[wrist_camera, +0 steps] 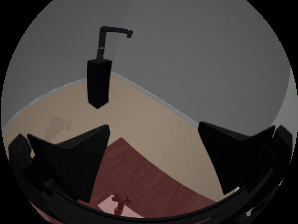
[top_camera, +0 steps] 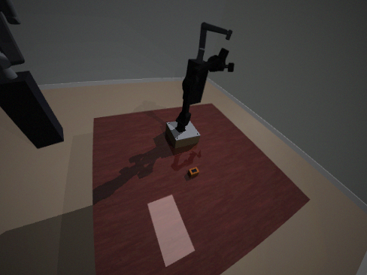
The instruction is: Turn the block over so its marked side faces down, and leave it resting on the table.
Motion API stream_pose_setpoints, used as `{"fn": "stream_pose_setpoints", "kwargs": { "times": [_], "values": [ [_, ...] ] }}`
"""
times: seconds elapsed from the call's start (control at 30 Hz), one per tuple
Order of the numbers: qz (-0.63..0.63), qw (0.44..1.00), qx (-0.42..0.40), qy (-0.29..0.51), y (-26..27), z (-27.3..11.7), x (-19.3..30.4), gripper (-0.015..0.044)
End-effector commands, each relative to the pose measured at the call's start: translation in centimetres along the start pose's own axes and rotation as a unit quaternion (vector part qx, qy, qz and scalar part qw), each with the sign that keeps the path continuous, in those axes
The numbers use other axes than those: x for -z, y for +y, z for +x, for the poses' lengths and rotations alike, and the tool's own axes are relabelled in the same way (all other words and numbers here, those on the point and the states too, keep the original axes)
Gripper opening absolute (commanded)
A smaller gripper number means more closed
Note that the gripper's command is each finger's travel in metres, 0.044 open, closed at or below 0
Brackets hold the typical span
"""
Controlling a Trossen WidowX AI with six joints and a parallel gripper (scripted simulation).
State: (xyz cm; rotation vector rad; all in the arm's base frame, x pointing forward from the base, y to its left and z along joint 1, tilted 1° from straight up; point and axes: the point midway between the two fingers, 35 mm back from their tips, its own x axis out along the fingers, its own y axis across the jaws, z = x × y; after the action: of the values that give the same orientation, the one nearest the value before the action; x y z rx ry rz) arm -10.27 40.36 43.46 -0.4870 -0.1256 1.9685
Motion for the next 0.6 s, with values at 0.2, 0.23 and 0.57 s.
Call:
{"fn": "stream_pose_setpoints", "kwargs": {
  "times": [0.2, 0.23, 0.57],
  "values": [
    [0.067, 0.979, 0.133, 0.141, -11.4, -1.2, 11.4, 0.044],
    [0.078, 0.975, 0.143, 0.153, -12.3, -1.6, 12.5, 0.044],
    [0.22, 0.9, 0.255, 0.278, -20.0, -8.2, 25.8, 0.044]
  ]
}}
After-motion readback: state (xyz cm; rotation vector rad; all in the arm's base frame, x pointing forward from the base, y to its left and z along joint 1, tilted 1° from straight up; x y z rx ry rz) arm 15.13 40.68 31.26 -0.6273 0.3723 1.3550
